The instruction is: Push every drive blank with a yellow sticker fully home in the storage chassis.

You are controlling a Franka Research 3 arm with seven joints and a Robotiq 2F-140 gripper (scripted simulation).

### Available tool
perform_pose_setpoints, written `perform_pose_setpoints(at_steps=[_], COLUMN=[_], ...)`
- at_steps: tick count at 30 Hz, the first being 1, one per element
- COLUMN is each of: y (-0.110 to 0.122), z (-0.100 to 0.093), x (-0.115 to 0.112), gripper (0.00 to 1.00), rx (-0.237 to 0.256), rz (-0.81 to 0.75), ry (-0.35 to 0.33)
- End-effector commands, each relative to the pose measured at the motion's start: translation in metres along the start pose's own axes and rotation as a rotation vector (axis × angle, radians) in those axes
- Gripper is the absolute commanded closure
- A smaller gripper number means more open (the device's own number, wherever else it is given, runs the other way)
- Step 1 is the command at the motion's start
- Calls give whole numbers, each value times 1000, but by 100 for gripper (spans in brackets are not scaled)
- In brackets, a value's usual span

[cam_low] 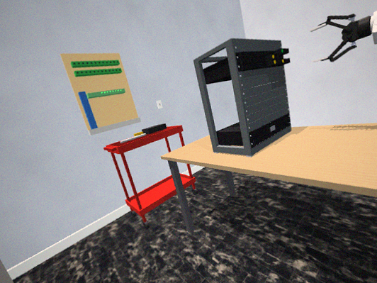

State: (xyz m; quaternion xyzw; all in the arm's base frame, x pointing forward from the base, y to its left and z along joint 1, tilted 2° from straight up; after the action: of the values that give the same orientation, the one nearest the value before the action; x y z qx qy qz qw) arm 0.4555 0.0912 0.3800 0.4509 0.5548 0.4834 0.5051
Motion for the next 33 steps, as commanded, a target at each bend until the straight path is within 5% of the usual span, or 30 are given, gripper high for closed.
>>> perform_pose_setpoints(at_steps=[1, 21, 33], y=[0, 0, 4], z=[-1, 3, 48], x=[1, 3, 33], gripper=[0, 0, 0], rx=[-2, -2, -2], rz=[-4, -4, -4], ry=[4, 4, 4])
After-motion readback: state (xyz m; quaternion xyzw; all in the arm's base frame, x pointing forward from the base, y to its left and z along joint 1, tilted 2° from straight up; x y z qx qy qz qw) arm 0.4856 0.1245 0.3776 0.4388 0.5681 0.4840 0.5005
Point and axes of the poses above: the point where the finger pads meet when closed, its own z axis out along the fingers, its own y axis across the jaws, x = y × z, the point moved 9 cm from there along -z, back along the fingers, and after that the axes turned 6 degrees about -z, right-handed, at the moved point
